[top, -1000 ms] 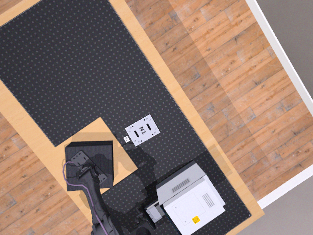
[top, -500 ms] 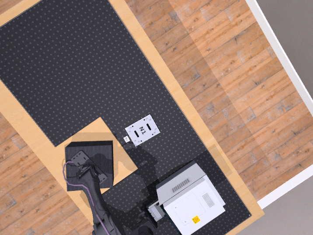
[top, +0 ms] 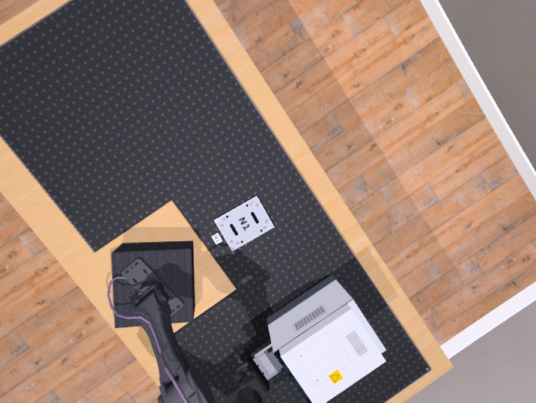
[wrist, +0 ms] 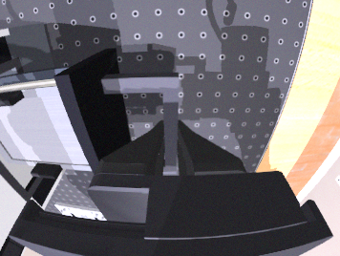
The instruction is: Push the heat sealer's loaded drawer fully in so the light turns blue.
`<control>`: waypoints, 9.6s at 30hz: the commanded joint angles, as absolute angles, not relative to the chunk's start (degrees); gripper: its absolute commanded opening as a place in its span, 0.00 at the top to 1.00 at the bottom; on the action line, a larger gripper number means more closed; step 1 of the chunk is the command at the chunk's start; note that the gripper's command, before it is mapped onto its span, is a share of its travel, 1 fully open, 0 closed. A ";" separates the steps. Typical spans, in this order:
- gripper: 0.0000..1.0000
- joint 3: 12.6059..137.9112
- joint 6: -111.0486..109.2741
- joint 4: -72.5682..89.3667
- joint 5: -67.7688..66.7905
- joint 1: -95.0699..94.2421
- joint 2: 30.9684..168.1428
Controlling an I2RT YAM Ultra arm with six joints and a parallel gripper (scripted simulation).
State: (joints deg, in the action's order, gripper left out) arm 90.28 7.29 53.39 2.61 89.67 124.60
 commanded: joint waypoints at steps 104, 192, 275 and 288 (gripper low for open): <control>0.55 96.29 6.96 61.19 3.09 90.23 120.46; 0.70 102.09 -20.65 72.53 42.18 111.72 130.98; 0.70 102.42 -27.54 75.35 50.80 113.87 136.05; 0.70 100.77 -26.22 72.95 51.11 112.96 135.79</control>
State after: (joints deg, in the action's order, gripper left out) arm 101.89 -26.72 74.70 49.56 113.47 138.37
